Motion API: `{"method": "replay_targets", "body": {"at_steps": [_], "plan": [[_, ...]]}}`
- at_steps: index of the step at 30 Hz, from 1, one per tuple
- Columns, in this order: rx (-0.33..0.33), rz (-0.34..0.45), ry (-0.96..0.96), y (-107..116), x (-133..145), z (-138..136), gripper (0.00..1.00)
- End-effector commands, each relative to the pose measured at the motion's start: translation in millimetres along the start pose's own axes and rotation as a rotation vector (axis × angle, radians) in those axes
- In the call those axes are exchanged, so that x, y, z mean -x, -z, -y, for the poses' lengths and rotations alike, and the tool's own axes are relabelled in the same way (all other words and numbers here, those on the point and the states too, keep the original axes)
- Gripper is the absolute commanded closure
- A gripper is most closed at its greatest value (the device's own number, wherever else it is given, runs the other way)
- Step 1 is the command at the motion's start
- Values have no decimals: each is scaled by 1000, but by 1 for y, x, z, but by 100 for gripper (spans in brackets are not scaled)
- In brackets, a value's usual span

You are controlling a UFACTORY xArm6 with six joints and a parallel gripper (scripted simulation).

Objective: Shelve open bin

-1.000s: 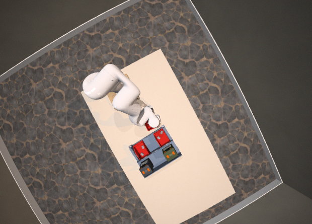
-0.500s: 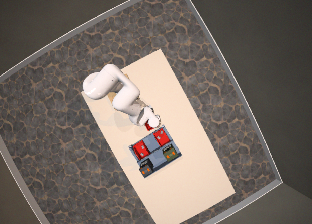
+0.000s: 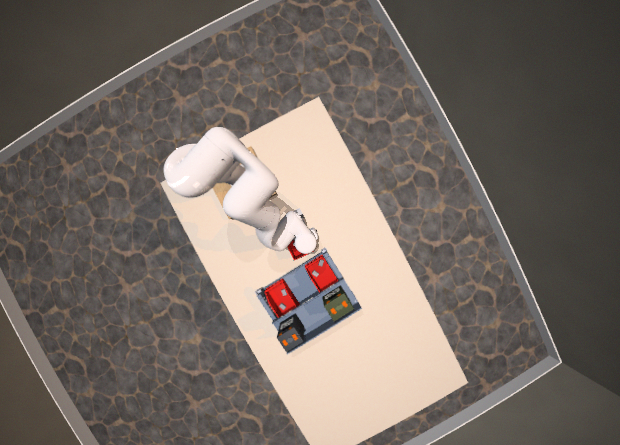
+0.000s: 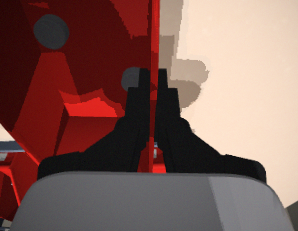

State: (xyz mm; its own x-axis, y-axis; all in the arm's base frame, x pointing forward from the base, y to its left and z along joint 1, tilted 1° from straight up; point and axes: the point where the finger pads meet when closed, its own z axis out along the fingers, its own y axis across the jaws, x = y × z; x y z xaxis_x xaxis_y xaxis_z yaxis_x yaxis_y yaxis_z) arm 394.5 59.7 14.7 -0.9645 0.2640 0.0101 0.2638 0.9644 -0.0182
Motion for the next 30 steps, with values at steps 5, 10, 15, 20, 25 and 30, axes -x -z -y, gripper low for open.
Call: {"method": "replay_targets", "body": {"at_steps": [5,10,15,20,25,30], "plan": [[2,5,0,11,2,-1,100],[2,5,0,11,2,-1,100],[2,5,0,12,2,-1,100],[3,6,0,20,2,-1,100],[3,6,0,20,2,-1,100],[3,6,0,20,2,-1,100]]}}
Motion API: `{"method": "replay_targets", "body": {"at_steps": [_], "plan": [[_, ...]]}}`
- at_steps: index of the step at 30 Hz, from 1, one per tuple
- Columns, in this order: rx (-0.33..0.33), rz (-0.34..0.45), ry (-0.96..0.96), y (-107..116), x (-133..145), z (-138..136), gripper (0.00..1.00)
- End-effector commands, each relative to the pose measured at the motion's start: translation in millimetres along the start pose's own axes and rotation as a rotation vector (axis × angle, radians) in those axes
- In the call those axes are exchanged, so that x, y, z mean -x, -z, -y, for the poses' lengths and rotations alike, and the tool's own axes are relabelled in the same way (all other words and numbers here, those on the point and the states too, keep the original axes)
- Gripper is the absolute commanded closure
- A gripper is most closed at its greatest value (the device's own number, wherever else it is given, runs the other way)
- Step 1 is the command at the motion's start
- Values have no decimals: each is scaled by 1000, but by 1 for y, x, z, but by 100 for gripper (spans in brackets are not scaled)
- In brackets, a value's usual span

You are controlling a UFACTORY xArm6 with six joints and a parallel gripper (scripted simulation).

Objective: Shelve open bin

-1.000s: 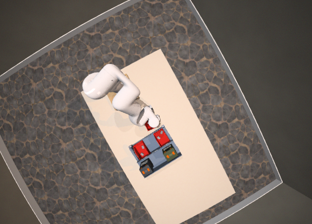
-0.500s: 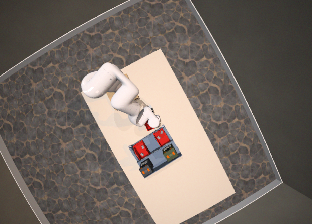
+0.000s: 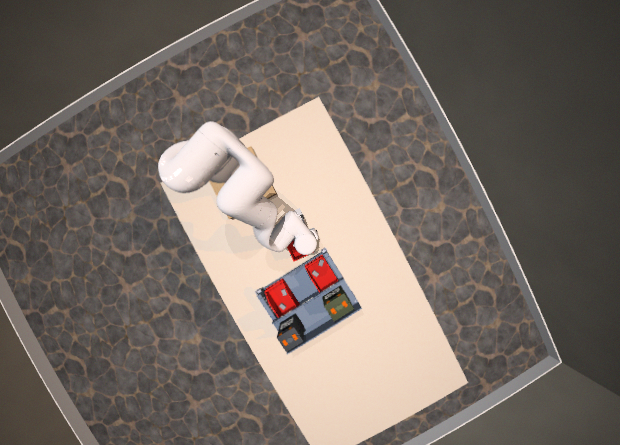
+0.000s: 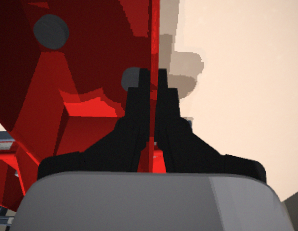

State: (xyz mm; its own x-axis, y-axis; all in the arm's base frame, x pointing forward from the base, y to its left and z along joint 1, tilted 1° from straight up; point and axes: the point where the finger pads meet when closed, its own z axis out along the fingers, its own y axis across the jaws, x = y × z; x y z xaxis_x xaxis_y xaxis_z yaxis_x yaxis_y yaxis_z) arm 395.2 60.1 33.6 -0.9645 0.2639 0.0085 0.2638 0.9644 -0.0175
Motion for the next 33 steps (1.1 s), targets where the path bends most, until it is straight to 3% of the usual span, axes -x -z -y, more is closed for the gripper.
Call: {"method": "replay_targets", "body": {"at_steps": [1,6,33], "plan": [[2,4,0,2,1,-1,100],[2,4,0,16,2,-1,100],[2,4,127,15,2,14,100]]}}
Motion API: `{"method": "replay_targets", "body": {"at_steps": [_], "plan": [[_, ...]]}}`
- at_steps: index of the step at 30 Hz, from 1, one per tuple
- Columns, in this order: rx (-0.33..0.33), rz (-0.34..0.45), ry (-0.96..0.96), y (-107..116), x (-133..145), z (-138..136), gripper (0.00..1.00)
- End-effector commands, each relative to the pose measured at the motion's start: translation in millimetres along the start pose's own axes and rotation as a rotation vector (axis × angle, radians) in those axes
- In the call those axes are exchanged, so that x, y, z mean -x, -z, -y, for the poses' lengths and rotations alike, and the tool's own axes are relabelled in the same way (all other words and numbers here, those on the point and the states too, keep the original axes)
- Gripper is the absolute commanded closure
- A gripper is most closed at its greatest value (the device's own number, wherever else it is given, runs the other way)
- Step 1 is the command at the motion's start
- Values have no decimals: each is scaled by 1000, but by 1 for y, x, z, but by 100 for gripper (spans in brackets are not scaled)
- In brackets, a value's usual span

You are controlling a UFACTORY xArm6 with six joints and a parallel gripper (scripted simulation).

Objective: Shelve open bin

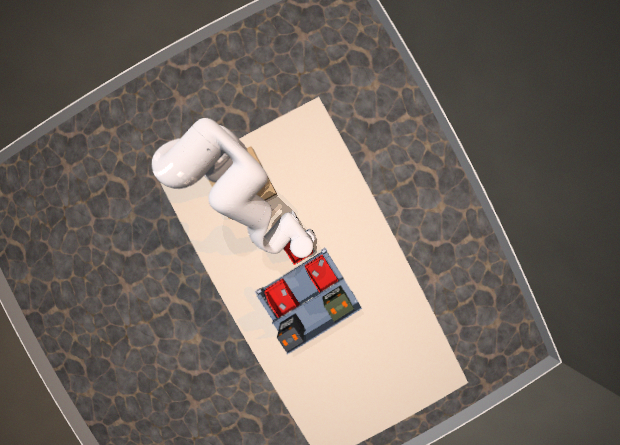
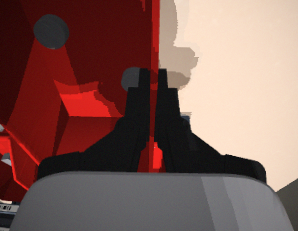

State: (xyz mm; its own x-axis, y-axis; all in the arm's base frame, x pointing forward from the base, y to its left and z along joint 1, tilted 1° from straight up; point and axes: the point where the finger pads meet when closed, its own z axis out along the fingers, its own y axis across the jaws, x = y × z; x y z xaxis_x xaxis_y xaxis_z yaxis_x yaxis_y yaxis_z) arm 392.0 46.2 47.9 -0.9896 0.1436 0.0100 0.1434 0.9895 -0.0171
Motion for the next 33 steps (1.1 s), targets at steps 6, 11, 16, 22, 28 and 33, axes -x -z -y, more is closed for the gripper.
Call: {"method": "replay_targets", "body": {"at_steps": [6,11,16,22,28,33], "plan": [[2,4,3,1,-1,12,100],[2,4,4,1,-1,15,100],[2,4,4,1,-1,15,100],[2,4,4,0,-3,23,100],[2,4,4,0,-4,29,100],[2,4,4,0,-4,29,100]]}}
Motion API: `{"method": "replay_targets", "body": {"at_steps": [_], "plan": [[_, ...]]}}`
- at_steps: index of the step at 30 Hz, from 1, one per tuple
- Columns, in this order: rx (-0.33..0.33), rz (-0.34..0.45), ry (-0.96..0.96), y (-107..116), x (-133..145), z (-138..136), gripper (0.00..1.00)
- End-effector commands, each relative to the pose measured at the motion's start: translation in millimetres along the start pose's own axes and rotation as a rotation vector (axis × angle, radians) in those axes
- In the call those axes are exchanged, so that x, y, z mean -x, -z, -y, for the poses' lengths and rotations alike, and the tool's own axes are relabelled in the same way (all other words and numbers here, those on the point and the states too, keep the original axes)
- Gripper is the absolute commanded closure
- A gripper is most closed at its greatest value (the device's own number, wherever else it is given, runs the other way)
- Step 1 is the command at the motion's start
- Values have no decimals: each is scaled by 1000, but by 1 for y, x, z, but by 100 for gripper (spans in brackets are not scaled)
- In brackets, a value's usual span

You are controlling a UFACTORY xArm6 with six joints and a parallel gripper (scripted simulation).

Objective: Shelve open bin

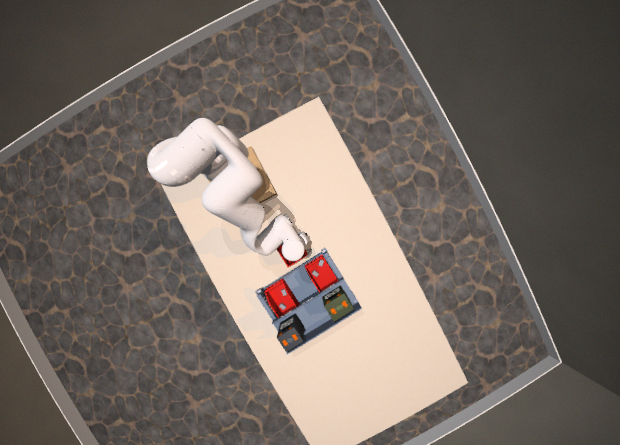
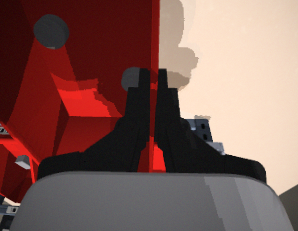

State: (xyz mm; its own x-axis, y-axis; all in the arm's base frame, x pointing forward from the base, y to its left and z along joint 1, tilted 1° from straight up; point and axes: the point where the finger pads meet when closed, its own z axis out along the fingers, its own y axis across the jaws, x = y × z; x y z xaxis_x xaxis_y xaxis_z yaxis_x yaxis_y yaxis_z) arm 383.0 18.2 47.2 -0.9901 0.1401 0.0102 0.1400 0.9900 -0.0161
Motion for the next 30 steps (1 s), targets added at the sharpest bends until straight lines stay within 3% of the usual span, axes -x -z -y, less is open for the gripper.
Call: {"method": "replay_targets", "body": {"at_steps": [1,30], "plan": [[1,4,0,1,1,0,100],[1,4,0,0,-4,29,100]]}}
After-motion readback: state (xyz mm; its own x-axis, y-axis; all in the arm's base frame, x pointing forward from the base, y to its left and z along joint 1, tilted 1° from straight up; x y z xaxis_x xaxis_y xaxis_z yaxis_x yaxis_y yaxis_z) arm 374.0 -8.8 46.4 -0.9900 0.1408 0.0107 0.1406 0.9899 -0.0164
